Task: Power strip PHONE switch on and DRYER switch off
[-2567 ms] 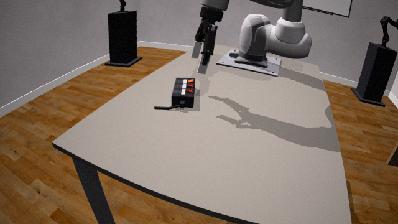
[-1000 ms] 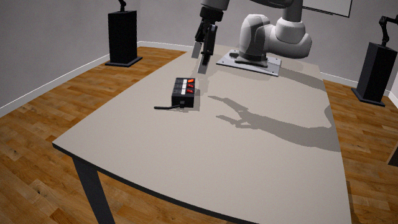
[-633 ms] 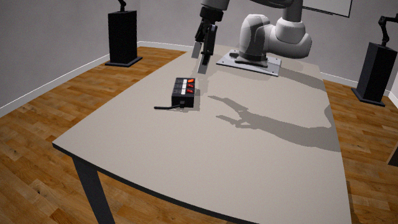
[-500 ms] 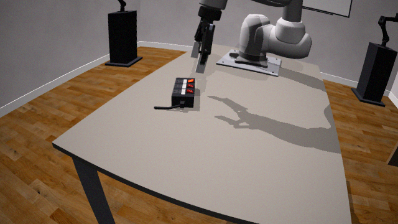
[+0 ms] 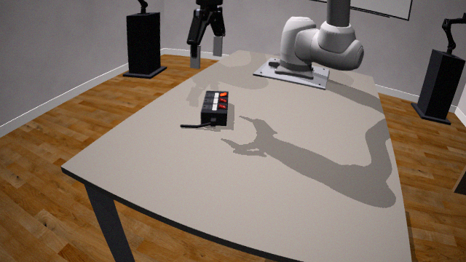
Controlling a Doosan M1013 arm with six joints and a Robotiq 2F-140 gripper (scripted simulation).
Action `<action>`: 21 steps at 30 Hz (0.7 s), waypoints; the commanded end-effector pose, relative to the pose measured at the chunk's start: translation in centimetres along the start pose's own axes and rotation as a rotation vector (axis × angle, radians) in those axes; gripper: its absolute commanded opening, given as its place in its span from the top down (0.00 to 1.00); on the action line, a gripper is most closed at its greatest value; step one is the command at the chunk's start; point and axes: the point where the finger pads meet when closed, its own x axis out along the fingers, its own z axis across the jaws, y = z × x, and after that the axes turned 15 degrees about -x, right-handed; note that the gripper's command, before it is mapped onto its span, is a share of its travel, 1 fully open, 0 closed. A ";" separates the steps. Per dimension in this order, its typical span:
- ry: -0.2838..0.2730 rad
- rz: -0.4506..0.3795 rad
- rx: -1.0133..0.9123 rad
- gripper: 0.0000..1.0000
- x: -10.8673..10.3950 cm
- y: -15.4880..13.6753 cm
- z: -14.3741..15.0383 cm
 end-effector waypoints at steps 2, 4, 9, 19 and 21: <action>-0.002 -0.005 0.010 0.00 0.0 0.1 0.0; -0.002 -0.005 0.010 0.00 0.0 0.1 0.0; -0.002 -0.005 0.009 0.00 0.0 0.1 0.0; -0.002 -0.006 -0.221 0.00 0.6 -0.4 0.1; -0.001 -0.006 -0.368 0.00 1.0 -0.7 0.2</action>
